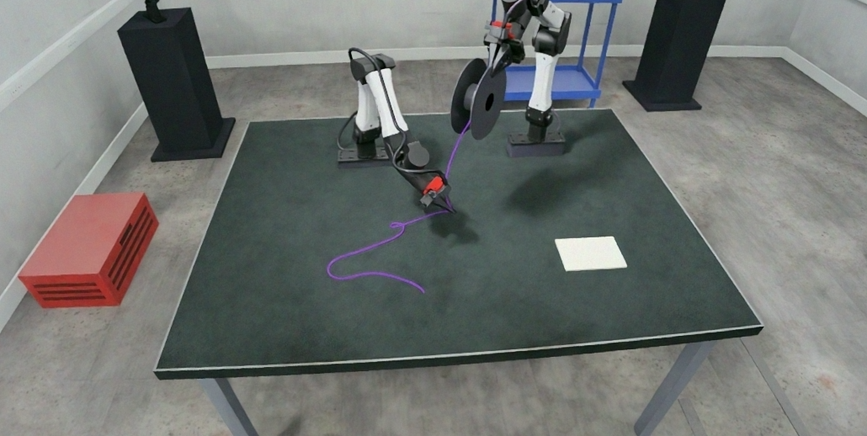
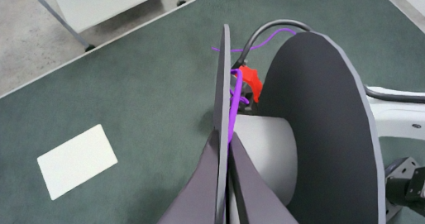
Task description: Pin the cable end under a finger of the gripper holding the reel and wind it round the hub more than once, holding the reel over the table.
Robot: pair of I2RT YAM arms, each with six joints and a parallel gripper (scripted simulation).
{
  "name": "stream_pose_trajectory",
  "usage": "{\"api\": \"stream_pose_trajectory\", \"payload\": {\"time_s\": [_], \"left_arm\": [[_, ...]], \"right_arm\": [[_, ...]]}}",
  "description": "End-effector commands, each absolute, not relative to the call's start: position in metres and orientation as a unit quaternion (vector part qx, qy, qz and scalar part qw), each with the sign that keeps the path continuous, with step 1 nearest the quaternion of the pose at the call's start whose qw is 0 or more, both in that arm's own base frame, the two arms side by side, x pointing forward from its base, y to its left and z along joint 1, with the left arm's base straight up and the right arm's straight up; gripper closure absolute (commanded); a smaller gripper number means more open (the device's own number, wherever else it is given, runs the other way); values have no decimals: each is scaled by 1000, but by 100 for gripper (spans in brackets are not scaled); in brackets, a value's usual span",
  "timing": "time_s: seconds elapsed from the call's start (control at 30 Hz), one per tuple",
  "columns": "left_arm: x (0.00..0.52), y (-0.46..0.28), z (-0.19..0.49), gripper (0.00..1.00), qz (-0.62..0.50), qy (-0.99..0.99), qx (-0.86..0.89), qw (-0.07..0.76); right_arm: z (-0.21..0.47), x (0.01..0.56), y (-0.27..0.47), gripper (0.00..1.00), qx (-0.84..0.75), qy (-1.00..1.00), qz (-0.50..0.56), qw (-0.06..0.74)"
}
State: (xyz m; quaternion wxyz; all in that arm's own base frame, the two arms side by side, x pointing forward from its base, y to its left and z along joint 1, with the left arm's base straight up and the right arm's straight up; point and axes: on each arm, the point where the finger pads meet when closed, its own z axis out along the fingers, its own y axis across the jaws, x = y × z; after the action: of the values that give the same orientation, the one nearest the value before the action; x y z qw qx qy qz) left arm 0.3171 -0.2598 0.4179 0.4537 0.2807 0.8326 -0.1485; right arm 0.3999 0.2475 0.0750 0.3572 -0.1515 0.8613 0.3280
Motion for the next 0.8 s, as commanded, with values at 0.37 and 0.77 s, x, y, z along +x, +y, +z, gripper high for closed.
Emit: {"api": "stream_pose_trajectory", "payload": {"time_s": [0.37, 0.77], "left_arm": [[322, -263, 440, 100, -165, 816, 274, 482], [322, -263, 440, 100, -165, 816, 274, 482]], "right_arm": [[115, 407, 251, 100, -157, 844, 335, 389], [137, 406, 249, 100, -162, 843, 337, 387]]}}
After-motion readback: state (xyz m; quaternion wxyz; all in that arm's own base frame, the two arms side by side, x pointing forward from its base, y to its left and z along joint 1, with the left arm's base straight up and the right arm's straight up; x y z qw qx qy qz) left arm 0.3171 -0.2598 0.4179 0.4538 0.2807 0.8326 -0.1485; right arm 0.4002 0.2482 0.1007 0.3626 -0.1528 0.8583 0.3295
